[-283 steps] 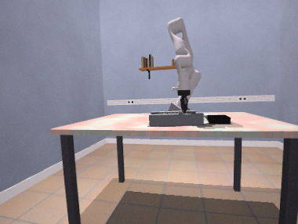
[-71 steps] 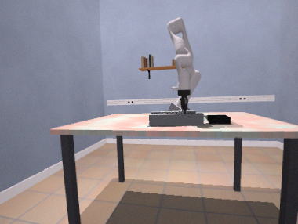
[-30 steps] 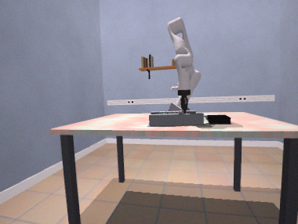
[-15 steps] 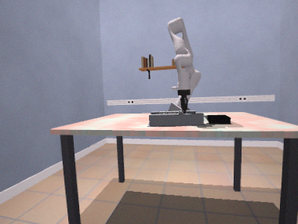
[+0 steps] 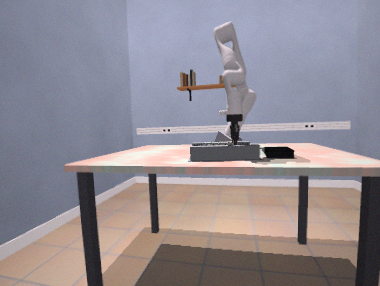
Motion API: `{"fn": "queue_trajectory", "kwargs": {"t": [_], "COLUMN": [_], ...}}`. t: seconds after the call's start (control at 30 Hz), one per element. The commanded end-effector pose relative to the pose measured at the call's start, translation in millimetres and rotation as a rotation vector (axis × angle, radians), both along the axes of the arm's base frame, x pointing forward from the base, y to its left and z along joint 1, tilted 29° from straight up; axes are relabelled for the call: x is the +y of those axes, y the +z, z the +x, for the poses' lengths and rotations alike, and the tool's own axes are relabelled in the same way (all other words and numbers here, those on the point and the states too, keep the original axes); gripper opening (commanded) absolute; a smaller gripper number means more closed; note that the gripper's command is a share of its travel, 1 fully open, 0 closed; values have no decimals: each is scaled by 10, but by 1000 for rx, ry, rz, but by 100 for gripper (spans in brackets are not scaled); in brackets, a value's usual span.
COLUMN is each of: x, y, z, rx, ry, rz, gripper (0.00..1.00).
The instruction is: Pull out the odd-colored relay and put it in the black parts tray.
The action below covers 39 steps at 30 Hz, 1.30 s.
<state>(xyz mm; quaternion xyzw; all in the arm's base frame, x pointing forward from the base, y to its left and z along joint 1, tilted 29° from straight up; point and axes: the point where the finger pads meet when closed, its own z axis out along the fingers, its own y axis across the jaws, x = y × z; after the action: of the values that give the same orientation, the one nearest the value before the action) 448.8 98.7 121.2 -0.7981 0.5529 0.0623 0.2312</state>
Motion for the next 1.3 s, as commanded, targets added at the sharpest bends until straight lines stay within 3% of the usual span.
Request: {"fn": "queue_trajectory", "kwargs": {"t": [0.0,1.27], "x": [-4,-9], "y": [4,1], "z": [1,-13], "rx": [-7,-53], "ry": [-3,-22], "rz": [2,23], "gripper": [0,0]}}
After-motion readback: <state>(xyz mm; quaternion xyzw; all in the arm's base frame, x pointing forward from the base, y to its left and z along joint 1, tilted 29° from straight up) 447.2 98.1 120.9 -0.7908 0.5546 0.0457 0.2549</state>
